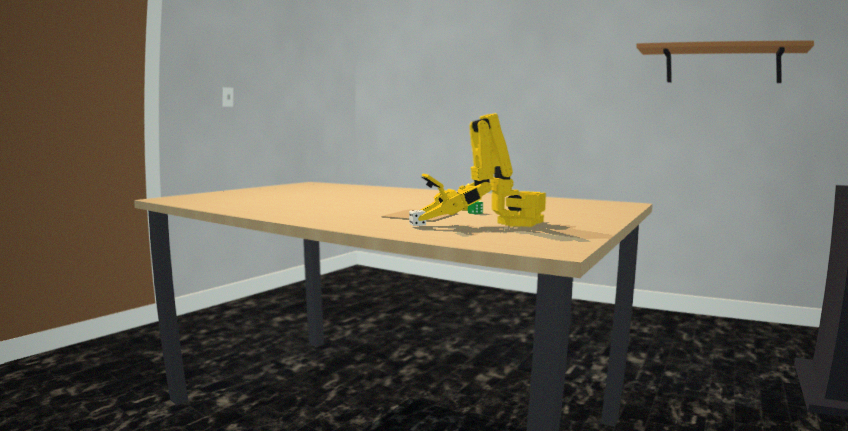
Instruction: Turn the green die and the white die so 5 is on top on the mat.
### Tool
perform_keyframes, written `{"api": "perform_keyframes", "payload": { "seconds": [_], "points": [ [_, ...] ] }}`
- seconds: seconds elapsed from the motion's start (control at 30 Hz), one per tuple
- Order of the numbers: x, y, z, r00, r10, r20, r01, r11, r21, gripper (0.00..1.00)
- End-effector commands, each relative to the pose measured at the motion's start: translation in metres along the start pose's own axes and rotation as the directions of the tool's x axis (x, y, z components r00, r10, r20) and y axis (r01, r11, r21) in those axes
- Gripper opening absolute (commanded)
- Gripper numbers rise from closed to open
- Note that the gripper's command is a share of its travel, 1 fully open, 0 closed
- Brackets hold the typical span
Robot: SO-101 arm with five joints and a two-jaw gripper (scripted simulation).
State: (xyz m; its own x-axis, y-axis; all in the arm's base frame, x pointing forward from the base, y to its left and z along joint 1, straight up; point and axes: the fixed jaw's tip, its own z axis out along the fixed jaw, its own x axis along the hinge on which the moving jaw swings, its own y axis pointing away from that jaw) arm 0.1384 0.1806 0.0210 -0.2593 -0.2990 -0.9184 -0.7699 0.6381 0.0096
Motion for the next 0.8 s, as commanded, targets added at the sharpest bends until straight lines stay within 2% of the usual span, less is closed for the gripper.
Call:
{"api": "perform_keyframes", "payload": {
  "seconds": [0.0, 0.77],
  "points": [
    [-0.0075, -0.0015, 0.002, 0.999, -0.006, 0.044, 0.006, 1.0, 0.006, 0.0],
    [-0.004, -0.0015, 0.0035, 0.999, -0.006, 0.044, 0.006, 1.0, 0.006, 0.0]
  ]
}}
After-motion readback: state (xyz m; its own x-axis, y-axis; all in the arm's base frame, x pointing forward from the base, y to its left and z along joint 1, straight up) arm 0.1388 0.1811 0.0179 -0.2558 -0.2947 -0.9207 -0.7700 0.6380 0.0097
